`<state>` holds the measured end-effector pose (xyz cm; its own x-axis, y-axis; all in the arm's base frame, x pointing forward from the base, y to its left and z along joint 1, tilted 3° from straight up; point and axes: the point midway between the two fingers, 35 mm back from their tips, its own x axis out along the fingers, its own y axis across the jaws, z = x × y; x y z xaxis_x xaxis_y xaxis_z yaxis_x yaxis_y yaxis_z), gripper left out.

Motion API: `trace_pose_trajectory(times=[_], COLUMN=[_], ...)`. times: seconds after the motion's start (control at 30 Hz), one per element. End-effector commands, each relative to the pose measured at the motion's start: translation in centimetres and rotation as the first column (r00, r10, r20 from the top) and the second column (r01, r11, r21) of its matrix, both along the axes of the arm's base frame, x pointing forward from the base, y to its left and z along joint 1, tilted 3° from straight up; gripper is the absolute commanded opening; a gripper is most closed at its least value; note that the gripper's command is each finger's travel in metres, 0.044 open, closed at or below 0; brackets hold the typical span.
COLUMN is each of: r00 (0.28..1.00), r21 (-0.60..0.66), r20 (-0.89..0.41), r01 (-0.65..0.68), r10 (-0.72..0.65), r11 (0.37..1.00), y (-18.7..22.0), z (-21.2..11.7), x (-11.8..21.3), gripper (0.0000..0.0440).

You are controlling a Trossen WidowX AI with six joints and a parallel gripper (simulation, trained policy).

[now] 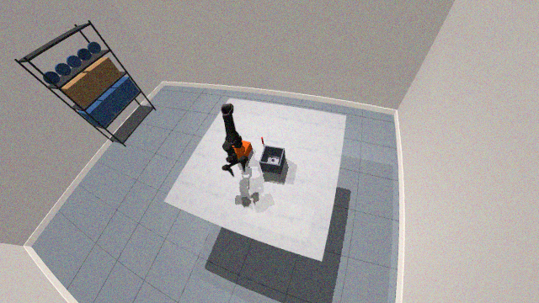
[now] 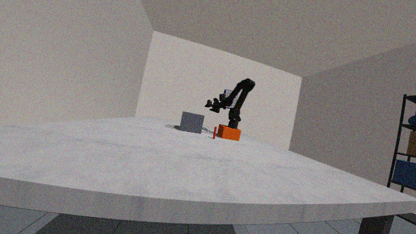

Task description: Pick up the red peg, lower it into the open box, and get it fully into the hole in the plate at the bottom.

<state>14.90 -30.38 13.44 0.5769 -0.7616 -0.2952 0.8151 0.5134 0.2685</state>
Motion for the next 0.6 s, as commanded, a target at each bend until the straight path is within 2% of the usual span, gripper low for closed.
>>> trace_pose_trajectory(times=[0.0, 0.03, 0.17, 0.37, 0.57], r00=[1.0, 1.0, 0.997, 0.984, 0.955], r21=[-0.007, -0.01, -0.028, -0.079, -0.117], r20=[-0.007, -0.013, -0.009, 0.01, 0.033], r01=[-0.003, -0.012, -0.071, -0.176, -0.291], r10=[0.003, 0.012, 0.071, 0.178, 0.296], r11=[1.0, 1.0, 0.997, 0.981, 0.95], y=[-0.1, -0.1, 0.0, 0.8, 3.3], z=[0.1, 0.3, 1.9, 6.2, 10.6], x=[0.2, 0.5, 2.8, 7.2, 11.5], gripper=[0.0421, 0.0437, 0.044, 0.044, 0.044])
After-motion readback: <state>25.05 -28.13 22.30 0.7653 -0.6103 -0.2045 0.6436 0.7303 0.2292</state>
